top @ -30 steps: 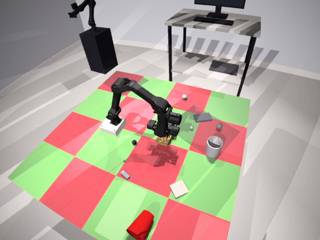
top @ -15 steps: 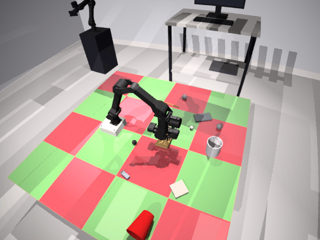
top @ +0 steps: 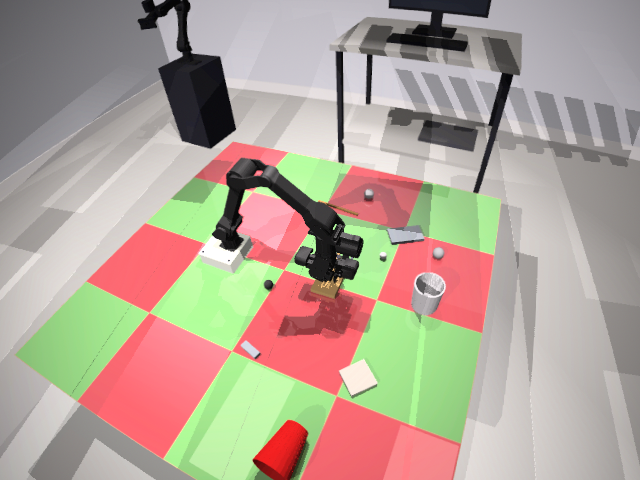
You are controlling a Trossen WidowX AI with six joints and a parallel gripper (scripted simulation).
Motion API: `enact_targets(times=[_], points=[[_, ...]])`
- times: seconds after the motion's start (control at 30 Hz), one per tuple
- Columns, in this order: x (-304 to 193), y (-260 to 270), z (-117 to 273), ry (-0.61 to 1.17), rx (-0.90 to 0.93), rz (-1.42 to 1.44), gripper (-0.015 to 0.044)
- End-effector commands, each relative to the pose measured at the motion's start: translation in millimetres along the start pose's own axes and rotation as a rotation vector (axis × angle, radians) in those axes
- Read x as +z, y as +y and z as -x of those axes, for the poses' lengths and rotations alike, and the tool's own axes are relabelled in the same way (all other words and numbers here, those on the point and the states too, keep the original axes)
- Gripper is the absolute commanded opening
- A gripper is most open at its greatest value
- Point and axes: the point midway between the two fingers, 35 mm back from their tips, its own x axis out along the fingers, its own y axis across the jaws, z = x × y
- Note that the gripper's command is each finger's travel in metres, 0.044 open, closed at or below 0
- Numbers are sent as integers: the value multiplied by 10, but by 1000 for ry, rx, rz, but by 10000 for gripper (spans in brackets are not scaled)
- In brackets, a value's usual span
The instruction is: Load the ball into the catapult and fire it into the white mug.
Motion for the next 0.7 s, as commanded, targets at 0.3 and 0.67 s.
enact_targets(times=[0.3,0.67], points=[[0,18,118,0,1,0,420],[3,33,840,0,9,5,440]])
